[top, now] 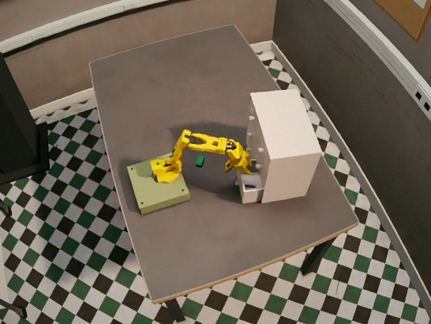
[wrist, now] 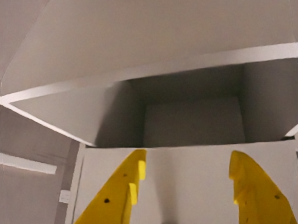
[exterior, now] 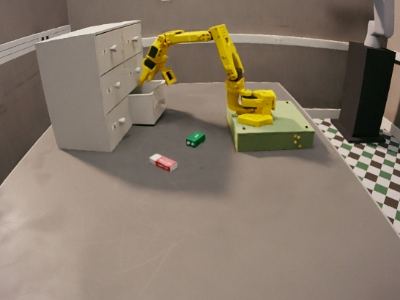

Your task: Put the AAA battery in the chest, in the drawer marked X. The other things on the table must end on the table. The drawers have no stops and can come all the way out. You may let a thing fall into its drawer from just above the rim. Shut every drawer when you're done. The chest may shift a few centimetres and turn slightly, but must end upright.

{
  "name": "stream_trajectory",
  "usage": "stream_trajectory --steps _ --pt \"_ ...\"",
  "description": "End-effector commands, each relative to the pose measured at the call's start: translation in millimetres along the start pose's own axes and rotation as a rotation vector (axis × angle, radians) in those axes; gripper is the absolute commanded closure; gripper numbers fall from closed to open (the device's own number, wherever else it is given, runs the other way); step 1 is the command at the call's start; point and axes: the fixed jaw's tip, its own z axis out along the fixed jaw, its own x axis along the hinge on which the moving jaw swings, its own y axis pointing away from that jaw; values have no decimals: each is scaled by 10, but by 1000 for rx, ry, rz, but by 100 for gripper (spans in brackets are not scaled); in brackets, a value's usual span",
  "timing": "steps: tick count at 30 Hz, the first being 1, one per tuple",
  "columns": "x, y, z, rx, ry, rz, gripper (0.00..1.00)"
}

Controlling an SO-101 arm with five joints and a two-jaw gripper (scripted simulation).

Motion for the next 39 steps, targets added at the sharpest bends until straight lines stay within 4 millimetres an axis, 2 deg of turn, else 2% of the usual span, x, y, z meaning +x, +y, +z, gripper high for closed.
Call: stream_trajectory --steps 1,9,24,33,39 --pt "34 -9 -44 3 16 7 77" --pt "5 -9 -83 3 16 7 77" --pt "-233 -8 -308 3 15 9 77" --pt "-442 -5 -423 4 15 10 77" --pt "-442 -5 -423 4 15 10 77"
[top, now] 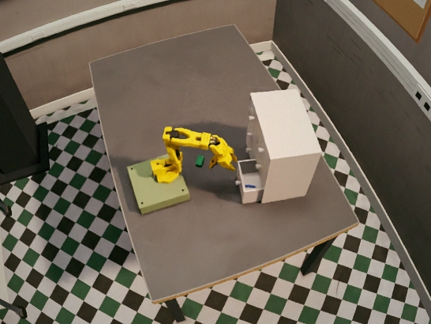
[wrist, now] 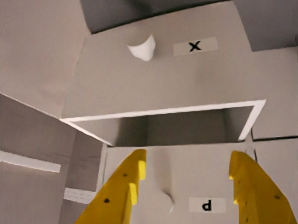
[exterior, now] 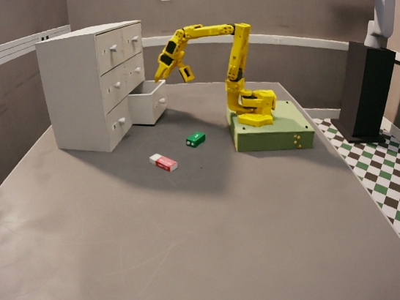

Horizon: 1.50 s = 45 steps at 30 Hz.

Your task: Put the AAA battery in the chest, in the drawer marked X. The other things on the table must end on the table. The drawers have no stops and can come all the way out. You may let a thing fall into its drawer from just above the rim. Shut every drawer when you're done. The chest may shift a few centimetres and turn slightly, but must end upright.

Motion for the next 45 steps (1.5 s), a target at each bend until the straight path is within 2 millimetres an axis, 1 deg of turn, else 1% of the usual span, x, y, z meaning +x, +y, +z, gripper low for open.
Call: stream_trajectory --steps 1,2,17,19,34,36,45 --pt "-8 -12 -13 4 9 5 77" --pt "-8 -12 -13 4 9 5 77" --pt "-80 31 -59 8 69 388 77" --pt "-80 31 -59 8 69 388 77" --pt "-157 62 -93 34 129 769 78" --pt "-157 62 -93 34 129 769 78" --pt "-203 75 -109 60 164 997 78"
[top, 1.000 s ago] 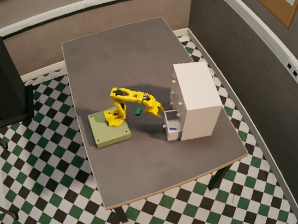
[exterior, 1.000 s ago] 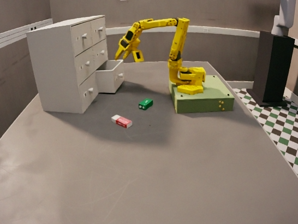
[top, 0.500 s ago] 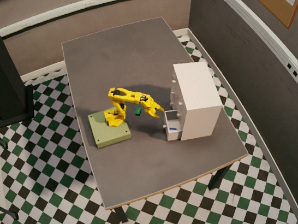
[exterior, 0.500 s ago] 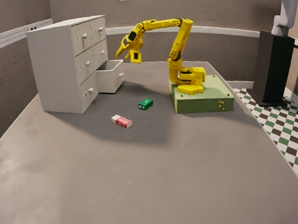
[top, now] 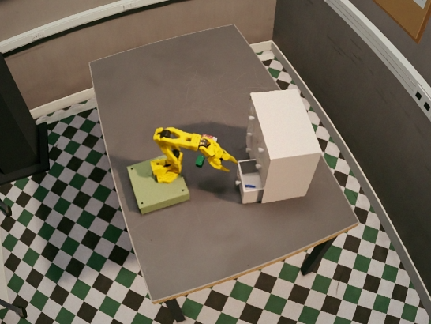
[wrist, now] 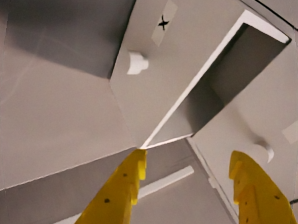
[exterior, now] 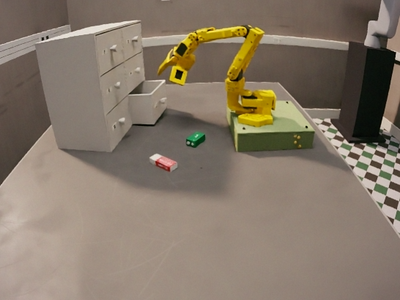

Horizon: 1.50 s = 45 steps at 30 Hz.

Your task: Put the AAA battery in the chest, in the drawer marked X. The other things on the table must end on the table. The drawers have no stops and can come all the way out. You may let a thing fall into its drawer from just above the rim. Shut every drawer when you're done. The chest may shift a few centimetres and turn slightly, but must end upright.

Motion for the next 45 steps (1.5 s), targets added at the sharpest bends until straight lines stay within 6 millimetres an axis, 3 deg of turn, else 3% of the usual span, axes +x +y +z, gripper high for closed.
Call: stream_trajectory --steps 1,45 --pt "4 28 -17 18 21 106 78" --pt "-72 180 -66 180 70 1067 78"
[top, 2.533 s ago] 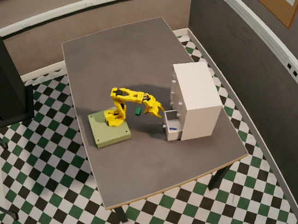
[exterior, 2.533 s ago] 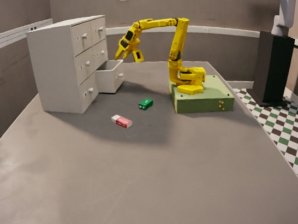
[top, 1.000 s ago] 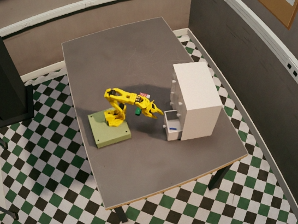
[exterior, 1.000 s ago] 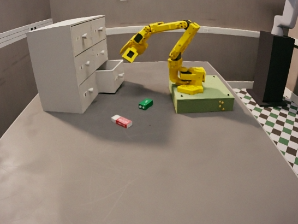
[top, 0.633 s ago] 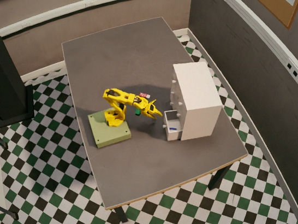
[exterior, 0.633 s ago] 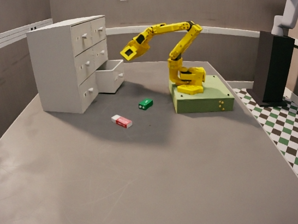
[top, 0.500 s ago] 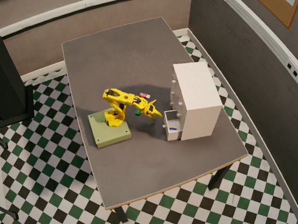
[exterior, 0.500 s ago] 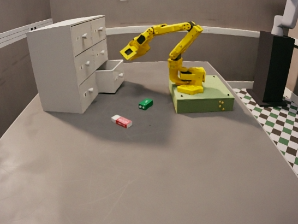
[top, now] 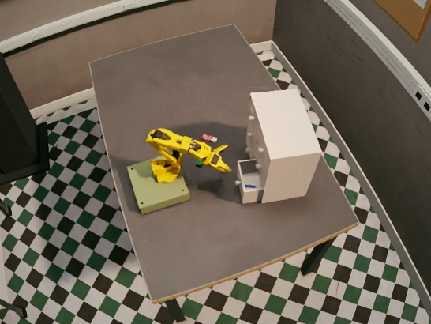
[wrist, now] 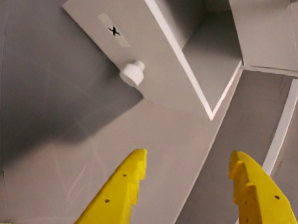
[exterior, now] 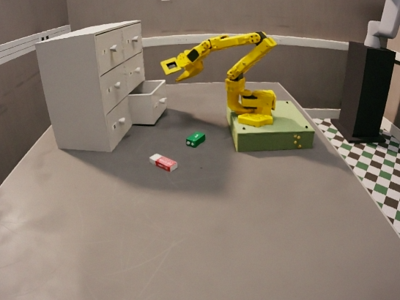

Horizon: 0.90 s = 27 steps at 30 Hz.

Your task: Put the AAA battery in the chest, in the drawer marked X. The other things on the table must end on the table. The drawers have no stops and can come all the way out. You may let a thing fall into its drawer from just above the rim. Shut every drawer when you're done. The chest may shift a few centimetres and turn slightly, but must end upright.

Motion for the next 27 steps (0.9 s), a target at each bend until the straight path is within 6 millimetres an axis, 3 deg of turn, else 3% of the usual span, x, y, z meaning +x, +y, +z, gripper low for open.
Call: stream_trajectory --steps 1,27 --pt "23 15 -8 23 0 97 78" --pt "72 84 -24 116 -45 702 78"
